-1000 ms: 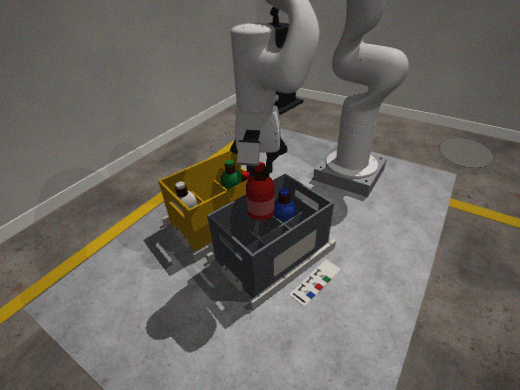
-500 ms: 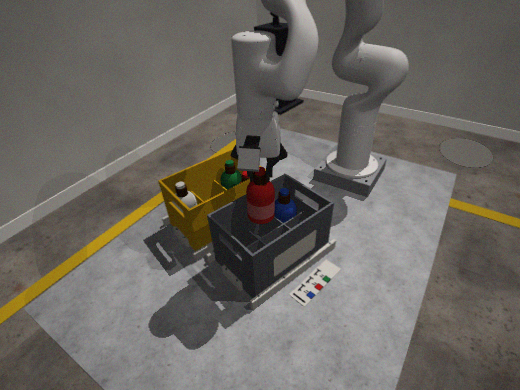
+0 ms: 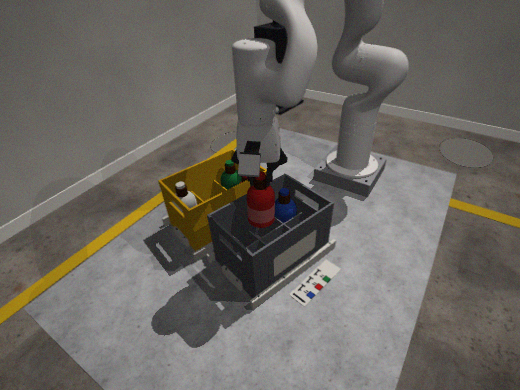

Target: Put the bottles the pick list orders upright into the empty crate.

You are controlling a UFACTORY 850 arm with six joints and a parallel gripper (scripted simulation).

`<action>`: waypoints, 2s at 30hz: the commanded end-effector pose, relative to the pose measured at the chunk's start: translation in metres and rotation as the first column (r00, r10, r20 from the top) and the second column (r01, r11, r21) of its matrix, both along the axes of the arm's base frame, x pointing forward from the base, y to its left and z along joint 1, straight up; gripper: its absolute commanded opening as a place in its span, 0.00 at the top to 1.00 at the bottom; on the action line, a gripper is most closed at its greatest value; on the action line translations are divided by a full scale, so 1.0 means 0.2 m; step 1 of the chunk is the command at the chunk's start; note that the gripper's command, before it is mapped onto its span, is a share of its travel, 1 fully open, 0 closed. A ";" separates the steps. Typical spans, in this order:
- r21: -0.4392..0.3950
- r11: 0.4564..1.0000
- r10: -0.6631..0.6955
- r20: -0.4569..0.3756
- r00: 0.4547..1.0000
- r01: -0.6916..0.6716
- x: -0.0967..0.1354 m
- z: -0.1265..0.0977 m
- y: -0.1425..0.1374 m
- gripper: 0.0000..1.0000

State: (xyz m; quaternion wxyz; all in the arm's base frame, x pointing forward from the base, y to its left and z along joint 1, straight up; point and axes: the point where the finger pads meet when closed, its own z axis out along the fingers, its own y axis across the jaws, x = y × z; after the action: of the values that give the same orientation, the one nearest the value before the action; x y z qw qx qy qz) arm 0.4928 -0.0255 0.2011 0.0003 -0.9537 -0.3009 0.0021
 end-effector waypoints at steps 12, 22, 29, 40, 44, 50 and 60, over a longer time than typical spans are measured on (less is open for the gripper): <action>0.000 1.000 0.000 0.002 1.000 0.000 0.00 -0.06 0.00 1.00; 0.000 1.000 0.000 0.002 1.000 0.000 0.00 -0.10 0.00 1.00; 0.000 1.000 0.000 0.002 1.000 0.000 0.00 -0.13 0.00 1.00; 0.000 1.000 0.000 0.002 1.000 0.000 0.00 -0.18 0.00 1.00; 0.000 1.000 0.000 0.002 1.000 0.000 0.00 -0.20 0.00 1.00; 0.000 1.000 0.000 0.002 1.000 0.000 0.00 -0.23 0.00 1.00; 0.000 1.000 0.000 0.002 1.000 0.000 0.00 -0.27 0.00 1.00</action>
State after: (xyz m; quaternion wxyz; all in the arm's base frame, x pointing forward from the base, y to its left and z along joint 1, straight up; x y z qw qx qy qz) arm 0.4927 -0.0256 0.1491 0.0003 -0.9537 -0.3009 0.0020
